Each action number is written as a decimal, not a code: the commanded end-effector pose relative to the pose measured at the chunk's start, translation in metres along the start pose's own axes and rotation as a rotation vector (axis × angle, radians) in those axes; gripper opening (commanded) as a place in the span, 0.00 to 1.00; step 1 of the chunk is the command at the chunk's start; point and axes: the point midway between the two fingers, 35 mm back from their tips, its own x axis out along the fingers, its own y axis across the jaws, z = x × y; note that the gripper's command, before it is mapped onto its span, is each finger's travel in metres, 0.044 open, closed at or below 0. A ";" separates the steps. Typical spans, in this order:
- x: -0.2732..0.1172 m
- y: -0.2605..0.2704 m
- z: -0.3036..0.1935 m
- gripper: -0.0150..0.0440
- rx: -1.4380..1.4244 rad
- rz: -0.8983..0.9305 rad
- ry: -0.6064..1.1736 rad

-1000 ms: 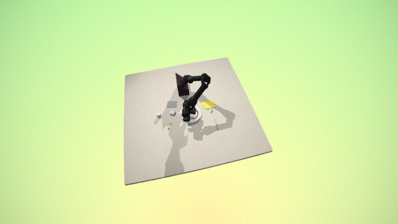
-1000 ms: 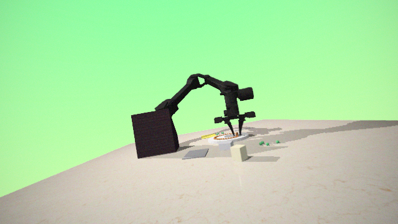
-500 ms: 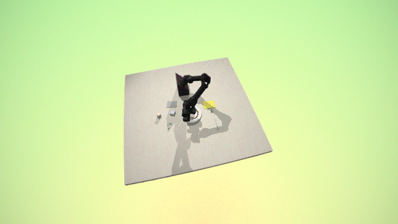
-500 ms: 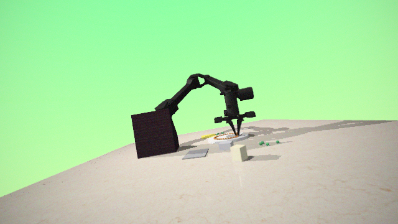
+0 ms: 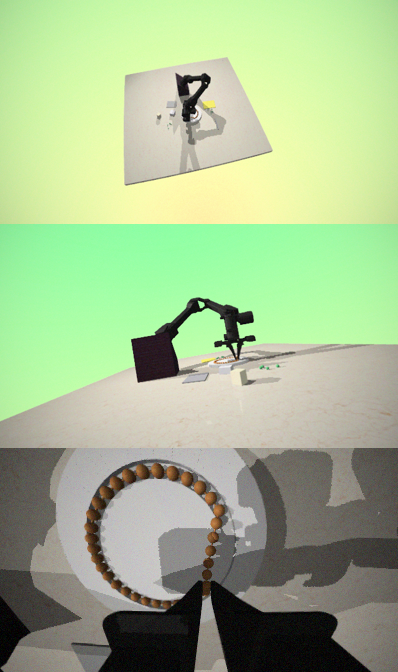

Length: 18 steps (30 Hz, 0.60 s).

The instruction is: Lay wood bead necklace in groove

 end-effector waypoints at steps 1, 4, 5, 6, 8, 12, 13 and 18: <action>0.000 0.000 0.000 0.25 -0.001 0.000 0.000; 0.000 0.000 0.000 0.25 -0.001 0.000 0.000; -0.001 0.000 0.000 0.25 0.000 0.000 0.000; -0.002 0.000 0.000 0.25 0.002 0.000 -0.001; -0.006 0.000 0.000 0.25 0.006 -0.001 -0.003; -0.006 0.000 0.000 0.25 0.007 -0.002 -0.004; -0.006 -0.002 -0.001 0.25 0.007 -0.002 -0.004; -0.006 -0.009 -0.003 0.25 0.006 -0.002 -0.003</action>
